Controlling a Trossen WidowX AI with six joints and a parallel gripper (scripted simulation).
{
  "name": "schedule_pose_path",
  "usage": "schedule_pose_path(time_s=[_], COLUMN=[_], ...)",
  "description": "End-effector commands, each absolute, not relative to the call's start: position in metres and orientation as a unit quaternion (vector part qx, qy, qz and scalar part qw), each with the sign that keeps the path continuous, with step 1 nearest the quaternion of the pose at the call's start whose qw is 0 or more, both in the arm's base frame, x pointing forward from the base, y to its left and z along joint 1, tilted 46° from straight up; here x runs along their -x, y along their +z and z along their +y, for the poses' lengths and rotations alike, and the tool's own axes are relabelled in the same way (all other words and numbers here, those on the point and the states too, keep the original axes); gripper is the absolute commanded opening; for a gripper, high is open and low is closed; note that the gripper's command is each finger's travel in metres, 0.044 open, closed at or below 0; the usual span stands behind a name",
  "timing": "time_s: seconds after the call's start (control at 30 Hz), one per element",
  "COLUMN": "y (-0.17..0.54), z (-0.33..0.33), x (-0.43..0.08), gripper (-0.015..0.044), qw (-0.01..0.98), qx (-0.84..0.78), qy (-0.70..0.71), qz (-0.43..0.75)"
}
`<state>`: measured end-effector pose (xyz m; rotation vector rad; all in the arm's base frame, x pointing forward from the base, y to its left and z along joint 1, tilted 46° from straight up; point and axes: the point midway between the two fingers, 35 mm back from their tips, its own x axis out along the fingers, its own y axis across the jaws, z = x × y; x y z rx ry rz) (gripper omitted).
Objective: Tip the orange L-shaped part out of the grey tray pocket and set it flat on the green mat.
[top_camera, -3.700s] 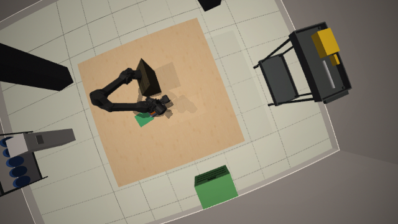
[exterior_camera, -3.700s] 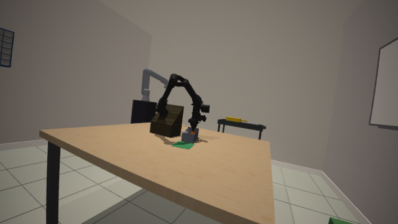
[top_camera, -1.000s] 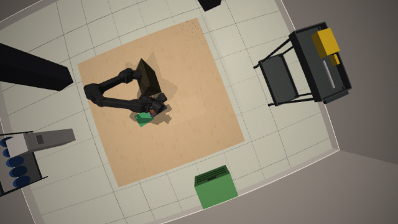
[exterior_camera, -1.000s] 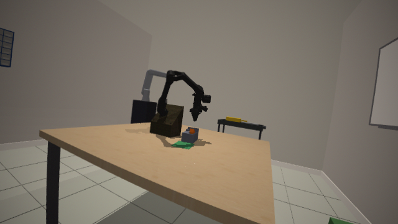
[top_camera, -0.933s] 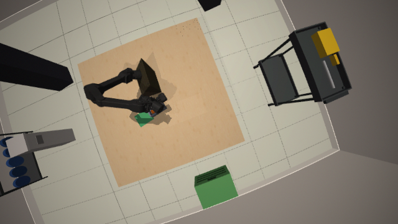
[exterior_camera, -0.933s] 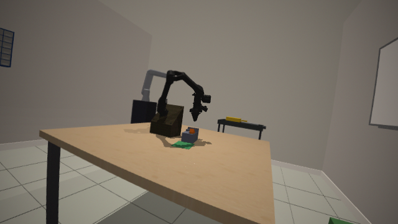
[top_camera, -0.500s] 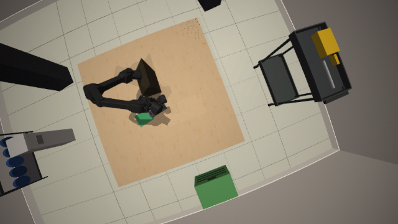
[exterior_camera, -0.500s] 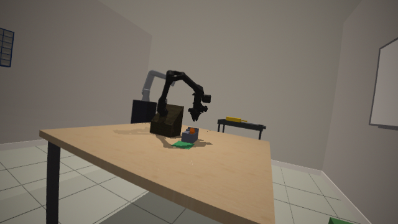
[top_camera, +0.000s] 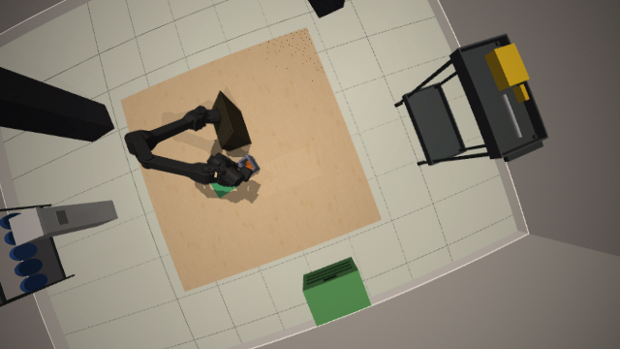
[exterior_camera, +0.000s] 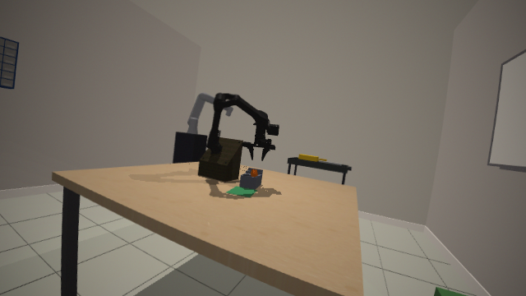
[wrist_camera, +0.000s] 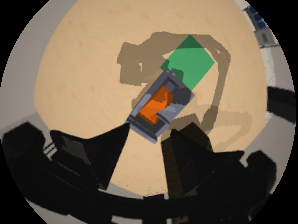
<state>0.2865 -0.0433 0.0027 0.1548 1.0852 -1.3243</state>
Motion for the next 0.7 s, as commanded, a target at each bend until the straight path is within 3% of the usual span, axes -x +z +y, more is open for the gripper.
schedule_pose_path(time_s=[0.0,0.67], y=[0.023,-0.001], z=[-0.065,-0.089], x=[-0.289,-0.284], gripper=[0.028,0.028], qw=[0.612,0.612], qx=[-0.23,-0.229], qy=[-0.692,-0.692], qz=[0.307,0.307])
